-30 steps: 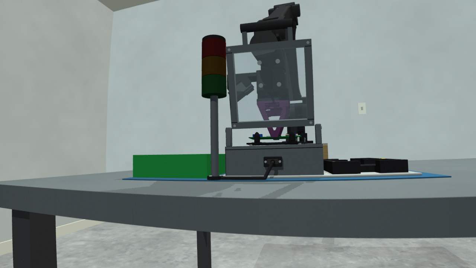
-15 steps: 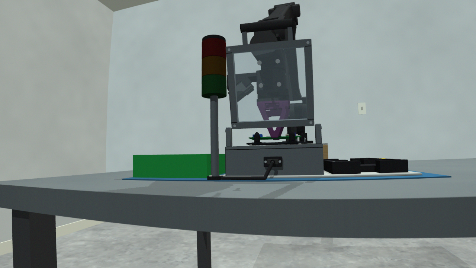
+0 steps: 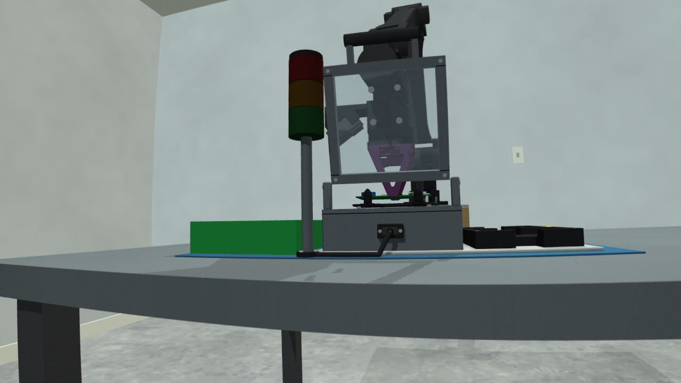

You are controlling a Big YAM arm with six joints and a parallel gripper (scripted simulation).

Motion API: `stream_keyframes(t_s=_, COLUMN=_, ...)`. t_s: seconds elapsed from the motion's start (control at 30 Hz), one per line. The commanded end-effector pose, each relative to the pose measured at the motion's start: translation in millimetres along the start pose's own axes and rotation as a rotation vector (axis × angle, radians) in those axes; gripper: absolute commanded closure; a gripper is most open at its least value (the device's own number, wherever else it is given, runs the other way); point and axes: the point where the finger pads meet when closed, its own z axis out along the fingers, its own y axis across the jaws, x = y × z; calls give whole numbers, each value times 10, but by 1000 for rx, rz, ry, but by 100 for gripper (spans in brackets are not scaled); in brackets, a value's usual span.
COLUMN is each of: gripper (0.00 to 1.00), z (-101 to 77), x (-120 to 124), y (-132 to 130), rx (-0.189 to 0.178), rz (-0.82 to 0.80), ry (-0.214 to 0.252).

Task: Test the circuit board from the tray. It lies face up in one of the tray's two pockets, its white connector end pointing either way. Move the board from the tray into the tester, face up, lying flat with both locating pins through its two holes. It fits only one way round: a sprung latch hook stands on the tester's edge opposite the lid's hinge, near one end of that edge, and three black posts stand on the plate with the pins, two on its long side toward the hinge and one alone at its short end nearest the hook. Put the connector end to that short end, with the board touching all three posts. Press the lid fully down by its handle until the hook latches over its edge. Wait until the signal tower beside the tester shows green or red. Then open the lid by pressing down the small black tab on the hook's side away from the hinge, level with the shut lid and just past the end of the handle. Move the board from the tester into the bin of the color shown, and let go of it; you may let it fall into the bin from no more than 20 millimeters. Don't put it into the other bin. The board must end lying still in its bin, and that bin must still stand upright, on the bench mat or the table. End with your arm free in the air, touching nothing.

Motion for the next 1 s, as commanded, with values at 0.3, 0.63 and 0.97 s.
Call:
stream_keyframes(t_s=0.3, gripper=28, z=62, x=70, y=78, rx=-2, rz=-6, ry=-2)
stream_keyframes(t_s=0.63, gripper=28, z=62, x=70, y=79, rx=-2, rz=-6, ry=-2)
stream_keyframes(t_s=0.97, gripper=28, z=50, x=68, y=106, rx=-8, rz=-6, ry=-2)
